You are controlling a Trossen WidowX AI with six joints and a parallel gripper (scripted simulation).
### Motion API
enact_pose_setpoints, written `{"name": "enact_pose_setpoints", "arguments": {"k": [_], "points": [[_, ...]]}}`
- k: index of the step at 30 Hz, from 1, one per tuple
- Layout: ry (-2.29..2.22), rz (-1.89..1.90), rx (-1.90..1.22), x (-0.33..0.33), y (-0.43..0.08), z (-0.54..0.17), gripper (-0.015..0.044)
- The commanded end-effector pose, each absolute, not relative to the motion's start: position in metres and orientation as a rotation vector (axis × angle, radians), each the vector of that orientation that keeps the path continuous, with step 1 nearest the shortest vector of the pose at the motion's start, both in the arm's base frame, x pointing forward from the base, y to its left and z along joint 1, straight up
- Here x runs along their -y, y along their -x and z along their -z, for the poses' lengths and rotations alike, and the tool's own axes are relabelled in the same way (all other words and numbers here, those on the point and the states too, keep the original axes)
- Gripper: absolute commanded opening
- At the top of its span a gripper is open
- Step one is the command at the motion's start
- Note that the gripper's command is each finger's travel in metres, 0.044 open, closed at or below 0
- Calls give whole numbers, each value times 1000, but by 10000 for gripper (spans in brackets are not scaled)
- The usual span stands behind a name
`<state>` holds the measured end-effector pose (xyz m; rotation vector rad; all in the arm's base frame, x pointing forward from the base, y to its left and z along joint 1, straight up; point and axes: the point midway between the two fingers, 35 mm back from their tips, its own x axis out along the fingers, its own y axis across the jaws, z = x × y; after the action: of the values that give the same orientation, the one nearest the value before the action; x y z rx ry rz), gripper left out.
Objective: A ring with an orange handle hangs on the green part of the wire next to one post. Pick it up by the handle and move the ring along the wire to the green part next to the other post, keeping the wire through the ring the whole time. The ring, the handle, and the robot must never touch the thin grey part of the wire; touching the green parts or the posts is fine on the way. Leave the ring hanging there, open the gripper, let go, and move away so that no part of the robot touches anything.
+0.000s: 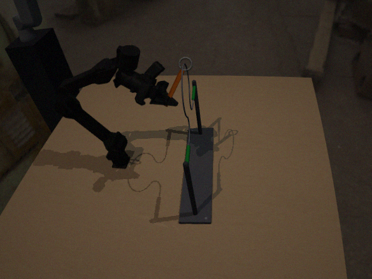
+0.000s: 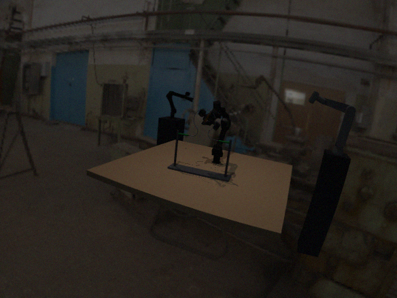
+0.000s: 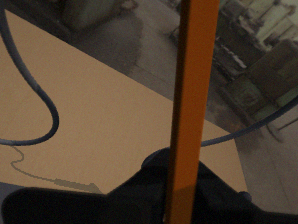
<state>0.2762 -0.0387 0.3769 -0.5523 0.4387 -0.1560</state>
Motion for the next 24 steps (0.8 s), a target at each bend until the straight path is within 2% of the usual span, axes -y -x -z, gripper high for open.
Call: {"name": "enact_pose_setpoints", "arguments": {"k": [1,24], "points": [[597,172,-425,40,-274,-379,-150],[876,249,-374,45,-274,-383,-150]]}}
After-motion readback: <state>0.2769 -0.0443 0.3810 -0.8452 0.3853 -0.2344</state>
